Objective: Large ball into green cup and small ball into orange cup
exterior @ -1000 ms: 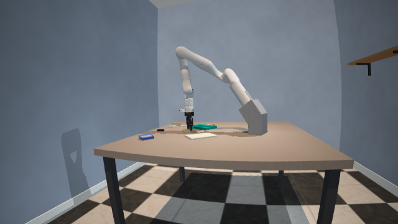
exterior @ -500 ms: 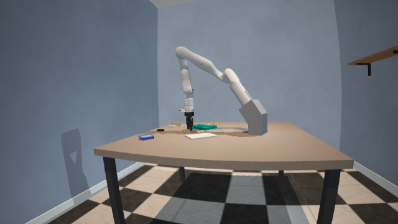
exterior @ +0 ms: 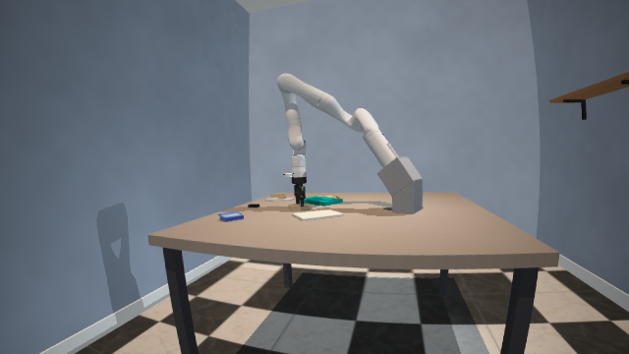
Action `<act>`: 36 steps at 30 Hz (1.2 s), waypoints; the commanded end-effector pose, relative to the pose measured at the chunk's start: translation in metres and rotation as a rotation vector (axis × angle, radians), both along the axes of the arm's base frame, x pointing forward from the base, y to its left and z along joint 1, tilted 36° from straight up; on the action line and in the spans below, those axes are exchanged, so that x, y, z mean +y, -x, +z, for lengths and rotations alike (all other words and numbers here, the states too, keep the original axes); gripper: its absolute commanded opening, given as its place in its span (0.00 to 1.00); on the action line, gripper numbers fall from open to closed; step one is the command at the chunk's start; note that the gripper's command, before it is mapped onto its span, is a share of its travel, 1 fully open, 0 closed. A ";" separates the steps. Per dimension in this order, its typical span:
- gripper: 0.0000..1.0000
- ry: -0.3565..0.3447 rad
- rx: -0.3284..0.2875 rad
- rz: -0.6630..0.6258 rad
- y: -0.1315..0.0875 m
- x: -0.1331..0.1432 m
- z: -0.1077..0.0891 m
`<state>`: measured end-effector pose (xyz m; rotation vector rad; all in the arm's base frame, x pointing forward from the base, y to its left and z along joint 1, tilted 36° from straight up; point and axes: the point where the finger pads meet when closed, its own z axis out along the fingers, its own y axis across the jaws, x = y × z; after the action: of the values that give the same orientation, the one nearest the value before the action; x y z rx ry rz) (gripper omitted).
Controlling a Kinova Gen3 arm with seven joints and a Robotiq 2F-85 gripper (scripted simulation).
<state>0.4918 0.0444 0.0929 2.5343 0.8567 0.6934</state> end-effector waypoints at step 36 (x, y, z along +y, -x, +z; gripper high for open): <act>0.92 -0.001 -0.001 0.000 0.039 0.013 0.056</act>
<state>0.4554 0.0464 0.1443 2.5375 0.8320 0.6793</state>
